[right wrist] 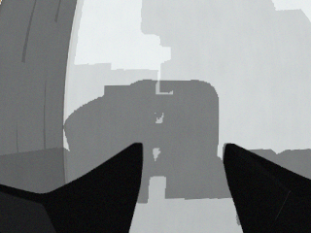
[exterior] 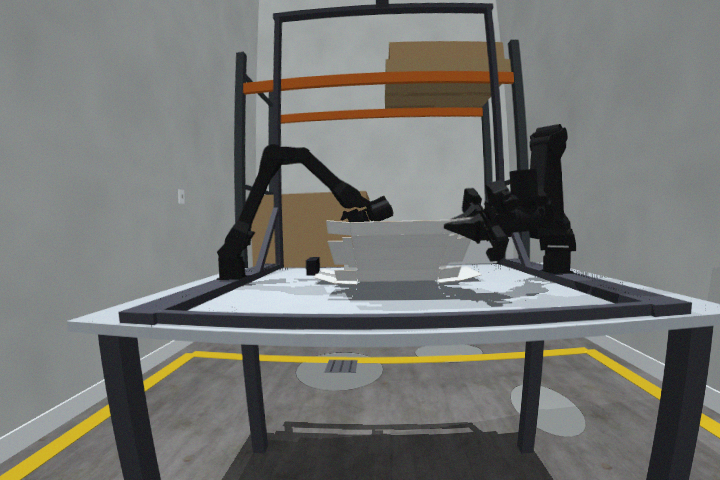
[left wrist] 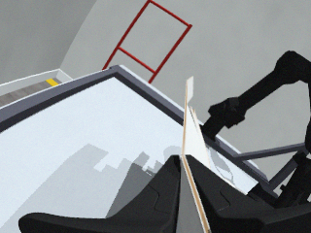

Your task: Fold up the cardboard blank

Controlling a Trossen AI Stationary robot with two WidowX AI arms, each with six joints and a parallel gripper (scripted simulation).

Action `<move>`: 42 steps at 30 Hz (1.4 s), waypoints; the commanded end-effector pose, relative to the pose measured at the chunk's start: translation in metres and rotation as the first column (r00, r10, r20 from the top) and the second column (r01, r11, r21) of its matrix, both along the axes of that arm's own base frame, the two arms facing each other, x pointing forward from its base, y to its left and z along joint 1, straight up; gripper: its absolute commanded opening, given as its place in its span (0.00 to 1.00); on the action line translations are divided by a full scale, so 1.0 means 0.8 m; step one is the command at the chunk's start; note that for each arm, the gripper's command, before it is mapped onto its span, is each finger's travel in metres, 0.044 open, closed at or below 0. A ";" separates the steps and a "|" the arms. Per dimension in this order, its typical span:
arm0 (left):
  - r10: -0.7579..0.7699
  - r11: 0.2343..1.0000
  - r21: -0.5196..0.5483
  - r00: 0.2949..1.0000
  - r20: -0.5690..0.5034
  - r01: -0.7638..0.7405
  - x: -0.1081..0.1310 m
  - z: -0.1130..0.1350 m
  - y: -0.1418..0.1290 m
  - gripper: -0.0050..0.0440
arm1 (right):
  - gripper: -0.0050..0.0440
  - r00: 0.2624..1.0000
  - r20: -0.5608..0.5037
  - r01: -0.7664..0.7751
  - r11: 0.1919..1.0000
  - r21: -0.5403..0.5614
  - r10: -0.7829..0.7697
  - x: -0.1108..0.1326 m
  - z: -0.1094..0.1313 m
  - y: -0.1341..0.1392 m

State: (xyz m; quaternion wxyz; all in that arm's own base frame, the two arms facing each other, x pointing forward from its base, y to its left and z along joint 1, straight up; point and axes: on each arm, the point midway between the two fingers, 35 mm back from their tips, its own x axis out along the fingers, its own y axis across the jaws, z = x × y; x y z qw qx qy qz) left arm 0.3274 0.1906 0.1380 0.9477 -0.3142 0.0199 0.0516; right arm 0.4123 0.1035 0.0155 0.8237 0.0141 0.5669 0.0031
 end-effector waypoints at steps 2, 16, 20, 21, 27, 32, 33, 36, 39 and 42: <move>0.018 1.000 0.016 1.000 0.022 -0.018 0.001 0.023 -0.003 0.10 | 0.52 0.993 -0.120 -0.006 1.000 -0.015 0.004 -0.029 -0.047 -0.004; 0.018 0.995 0.094 1.000 0.022 -0.020 0.001 0.039 -0.019 0.10 | 0.52 0.993 -0.116 -0.003 1.000 -0.016 0.001 -0.026 -0.044 -0.006; 0.018 0.994 0.111 1.000 0.022 -0.020 0.001 0.045 -0.025 0.10 | 0.52 0.993 -0.115 -0.002 1.000 -0.016 0.000 -0.025 -0.044 -0.006; 0.018 0.993 0.114 1.000 0.022 -0.020 0.001 0.046 -0.026 0.10 | 0.52 0.993 -0.115 -0.001 1.000 -0.016 -0.001 -0.025 -0.043 -0.007; 0.020 0.992 0.122 1.000 0.022 -0.022 0.001 0.052 -0.032 0.10 | 0.52 0.993 -0.115 0.000 1.000 -0.017 -0.002 -0.024 -0.043 -0.008; 0.020 0.987 0.156 1.000 0.022 -0.023 0.001 0.058 -0.040 0.10 | 0.52 0.993 -0.115 0.001 1.000 -0.017 -0.003 -0.023 -0.043 -0.008; 0.020 0.986 0.166 1.000 0.022 -0.023 0.001 0.059 -0.041 0.10 | 0.52 0.993 -0.115 0.001 1.000 -0.018 -0.003 -0.023 -0.043 -0.009; 0.020 0.981 0.191 1.000 0.022 -0.024 0.001 0.063 -0.046 0.10 | 0.52 0.993 -0.116 0.001 1.000 -0.018 -0.004 -0.022 -0.042 -0.009; 0.020 0.979 0.204 1.000 0.022 -0.024 0.002 0.065 -0.050 0.10 | 0.52 0.993 -0.116 0.002 1.000 -0.018 -0.004 -0.022 -0.042 -0.010; 0.023 0.977 0.214 0.999 0.023 -0.027 0.002 0.068 -0.052 0.10 | 0.52 0.993 -0.117 0.002 1.000 -0.019 -0.005 -0.022 -0.043 -0.010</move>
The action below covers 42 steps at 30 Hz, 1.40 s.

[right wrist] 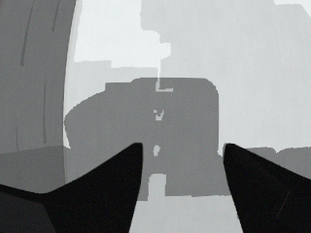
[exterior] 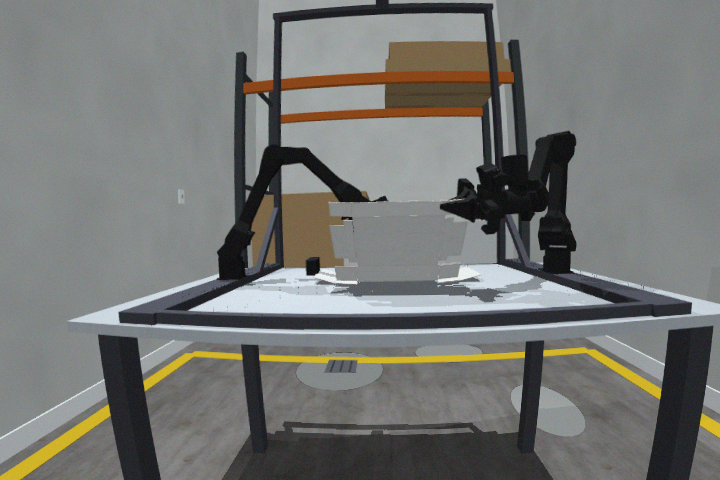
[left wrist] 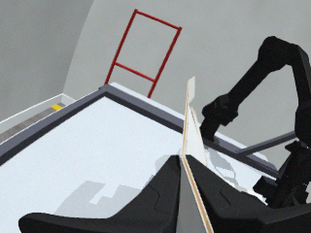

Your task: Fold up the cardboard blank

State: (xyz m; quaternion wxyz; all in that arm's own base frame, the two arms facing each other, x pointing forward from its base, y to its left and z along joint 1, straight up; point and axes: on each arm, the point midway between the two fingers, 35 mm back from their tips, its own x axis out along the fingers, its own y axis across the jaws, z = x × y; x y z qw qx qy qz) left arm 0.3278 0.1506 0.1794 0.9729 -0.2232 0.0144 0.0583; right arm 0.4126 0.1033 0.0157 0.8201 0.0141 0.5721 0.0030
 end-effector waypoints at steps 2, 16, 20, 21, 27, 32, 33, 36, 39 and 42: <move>0.013 0.999 0.034 1.000 0.024 -0.013 0.001 0.019 -0.006 0.10 | 0.52 0.995 -0.104 0.002 1.000 -0.019 -0.004 -0.022 -0.043 -0.011; 0.014 0.992 0.121 1.000 0.024 -0.017 0.002 0.032 -0.026 0.10 | 0.52 0.994 -0.108 0.003 1.000 -0.020 -0.005 -0.022 -0.044 -0.013; 0.014 0.990 0.143 1.000 0.023 -0.017 0.002 0.037 -0.033 0.10 | 0.52 0.994 -0.109 0.003 1.000 -0.020 -0.005 -0.022 -0.044 -0.013; 0.014 0.989 0.147 1.000 0.023 -0.017 0.002 0.038 -0.035 0.10 | 0.52 0.994 -0.109 0.002 1.000 -0.020 -0.005 -0.022 -0.044 -0.013; 0.014 0.983 0.181 1.000 0.023 -0.018 0.002 0.043 -0.046 0.10 | 0.52 0.994 -0.111 0.002 1.000 -0.020 -0.004 -0.023 -0.044 -0.014; 0.013 0.977 0.210 1.000 0.023 -0.018 0.003 0.046 -0.051 0.10 | 0.52 0.994 -0.111 0.002 1.000 -0.020 -0.004 -0.023 -0.045 -0.014; 0.015 0.976 0.218 1.000 0.024 -0.020 0.003 0.047 -0.053 0.10 | 0.52 0.994 -0.112 0.002 1.000 -0.021 -0.005 -0.023 -0.045 -0.014; 0.015 0.971 0.238 1.000 0.024 -0.020 0.003 0.050 -0.059 0.10 | 0.52 0.994 -0.112 0.002 1.000 -0.021 -0.004 -0.023 -0.045 -0.014; 0.015 0.967 0.254 1.000 0.023 -0.020 0.003 0.053 -0.064 0.10 | 0.52 0.994 -0.113 0.002 1.000 -0.021 -0.004 -0.023 -0.045 -0.014; 0.015 0.964 0.266 1.000 0.023 -0.020 0.003 0.055 -0.070 0.10 | 0.52 0.994 -0.113 0.001 1.000 -0.020 -0.004 -0.023 -0.045 -0.015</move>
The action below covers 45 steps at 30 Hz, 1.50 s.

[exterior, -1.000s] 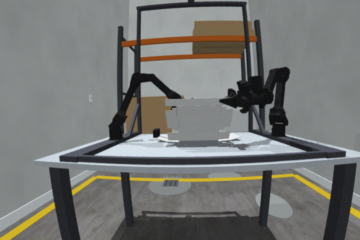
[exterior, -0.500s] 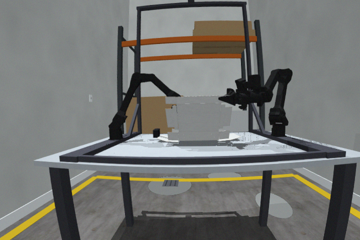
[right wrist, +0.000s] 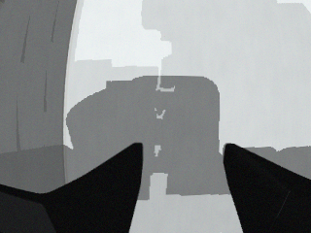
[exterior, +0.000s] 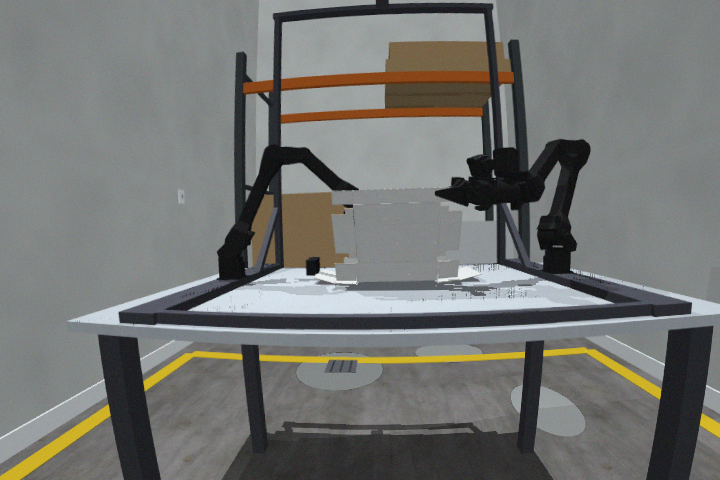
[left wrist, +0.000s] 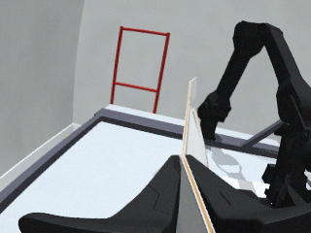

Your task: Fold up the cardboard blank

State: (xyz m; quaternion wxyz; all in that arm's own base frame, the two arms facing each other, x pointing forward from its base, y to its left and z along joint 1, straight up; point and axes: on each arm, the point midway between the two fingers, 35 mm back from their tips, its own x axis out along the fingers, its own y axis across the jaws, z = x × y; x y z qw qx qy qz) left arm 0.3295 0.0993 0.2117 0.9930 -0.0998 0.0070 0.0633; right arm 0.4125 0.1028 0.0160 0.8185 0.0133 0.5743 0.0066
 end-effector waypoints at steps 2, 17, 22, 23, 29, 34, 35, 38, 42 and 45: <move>0.007 1.000 0.025 1.000 0.024 -0.008 0.001 0.016 -0.010 0.10 | 0.52 0.994 -0.107 0.008 1.000 -0.024 -0.010 -0.023 -0.046 -0.014; 0.008 0.992 0.124 1.000 0.023 -0.010 0.002 0.025 -0.035 0.10 | 0.52 0.994 -0.106 0.007 1.000 -0.024 -0.010 -0.023 -0.046 -0.014; 0.007 0.989 0.149 1.000 0.022 -0.011 0.003 0.028 -0.045 0.10 | 0.52 0.994 -0.105 0.007 1.000 -0.023 -0.009 -0.023 -0.045 -0.014; 0.007 0.989 0.149 1.000 0.022 -0.011 0.003 0.028 -0.045 0.10 | 0.52 0.994 -0.105 0.007 1.000 -0.023 -0.009 -0.023 -0.045 -0.014; 0.008 0.981 0.196 1.000 0.023 -0.013 0.003 0.031 -0.054 0.10 | 0.52 0.995 -0.102 0.007 1.000 -0.023 -0.010 -0.022 -0.044 -0.014; 0.008 0.974 0.227 1.000 0.022 -0.013 0.003 0.033 -0.064 0.10 | 0.52 0.995 -0.101 0.007 1.000 -0.022 -0.009 -0.022 -0.044 -0.014; 0.008 0.973 0.232 1.000 0.022 -0.013 0.003 0.034 -0.066 0.10 | 0.52 0.995 -0.101 0.007 1.000 -0.022 -0.009 -0.022 -0.044 -0.014; 0.008 0.969 0.245 1.000 0.022 -0.013 0.004 0.035 -0.073 0.10 | 0.52 0.995 -0.100 0.007 1.000 -0.022 -0.009 -0.021 -0.043 -0.014; 0.009 0.968 0.252 1.000 0.023 -0.014 0.003 0.035 -0.077 0.10 | 0.52 0.995 -0.099 0.007 1.000 -0.021 -0.009 -0.021 -0.043 -0.014; 0.008 0.959 0.282 1.000 0.022 -0.014 0.004 0.036 -0.082 0.10 | 0.52 0.995 -0.099 0.007 1.000 -0.021 -0.009 -0.021 -0.043 -0.014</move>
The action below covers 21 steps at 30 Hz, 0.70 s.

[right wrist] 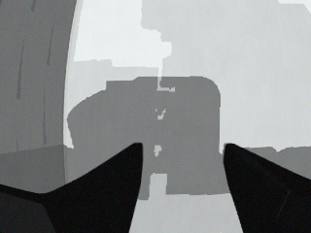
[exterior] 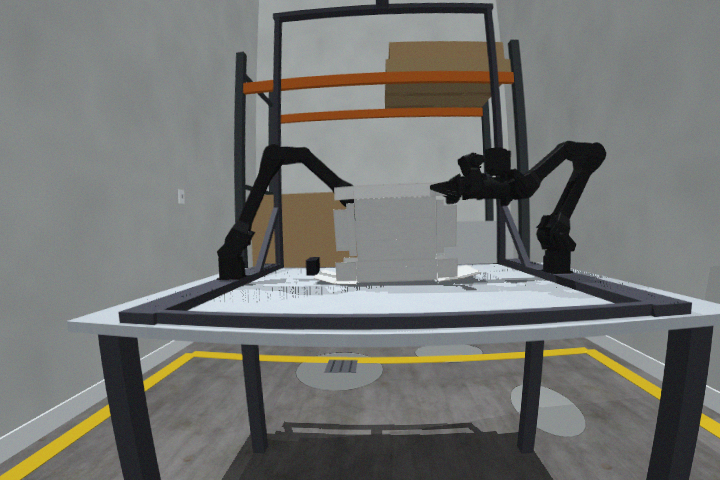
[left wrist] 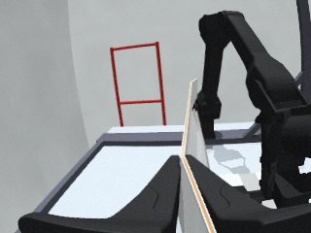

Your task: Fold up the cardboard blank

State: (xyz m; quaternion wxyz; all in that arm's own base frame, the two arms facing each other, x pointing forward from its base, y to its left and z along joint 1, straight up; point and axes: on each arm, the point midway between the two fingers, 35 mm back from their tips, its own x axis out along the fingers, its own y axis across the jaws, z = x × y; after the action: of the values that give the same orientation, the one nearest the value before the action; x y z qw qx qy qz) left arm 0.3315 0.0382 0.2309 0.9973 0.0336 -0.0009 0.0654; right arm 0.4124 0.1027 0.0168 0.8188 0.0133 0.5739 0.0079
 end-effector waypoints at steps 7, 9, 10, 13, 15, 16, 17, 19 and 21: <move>0.004 0.997 0.074 1.000 0.021 -0.005 0.002 0.014 -0.020 0.10 | 0.52 0.995 -0.100 0.009 1.000 -0.022 -0.011 -0.021 -0.043 -0.013; 0.004 0.996 0.085 1.000 0.020 -0.006 0.002 0.014 -0.024 0.10 | 0.52 0.995 -0.100 0.009 1.000 -0.022 -0.011 -0.021 -0.043 -0.013; 0.004 0.996 0.090 1.000 0.020 -0.006 0.002 0.014 -0.027 0.10 | 0.52 0.995 -0.100 0.009 1.000 -0.022 -0.011 -0.021 -0.043 -0.013; 0.004 0.996 0.095 1.000 0.020 -0.006 0.002 0.015 -0.029 0.10 | 0.52 0.995 -0.100 0.009 1.000 -0.022 -0.011 -0.021 -0.043 -0.013; 0.005 0.995 0.102 1.000 0.021 -0.007 0.002 0.015 -0.032 0.10 | 0.52 0.995 -0.100 0.009 1.000 -0.022 -0.011 -0.021 -0.043 -0.013; 0.005 0.994 0.106 1.000 0.021 -0.007 0.002 0.015 -0.034 0.10 | 0.52 0.995 -0.100 0.009 1.000 -0.022 -0.011 -0.021 -0.043 -0.013; 0.005 0.993 0.116 1.000 0.021 -0.007 0.002 0.015 -0.036 0.10 | 0.52 0.995 -0.100 0.009 1.000 -0.022 -0.011 -0.020 -0.043 -0.013; 0.005 0.991 0.136 1.000 0.020 -0.007 0.002 0.015 -0.040 0.10 | 0.52 0.995 -0.101 0.009 1.000 -0.022 -0.011 -0.020 -0.043 -0.013; 0.005 0.988 0.153 1.000 0.019 -0.008 0.003 0.015 -0.045 0.10 | 0.52 0.995 -0.101 0.009 1.000 -0.022 -0.011 -0.020 -0.042 -0.013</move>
State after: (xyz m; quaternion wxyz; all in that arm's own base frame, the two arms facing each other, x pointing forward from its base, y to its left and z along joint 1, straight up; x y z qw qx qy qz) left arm 0.3319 0.0074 0.2343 0.9927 0.1018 -0.0040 0.0647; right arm 0.4124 0.1029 0.0170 0.8183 0.0134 0.5746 0.0082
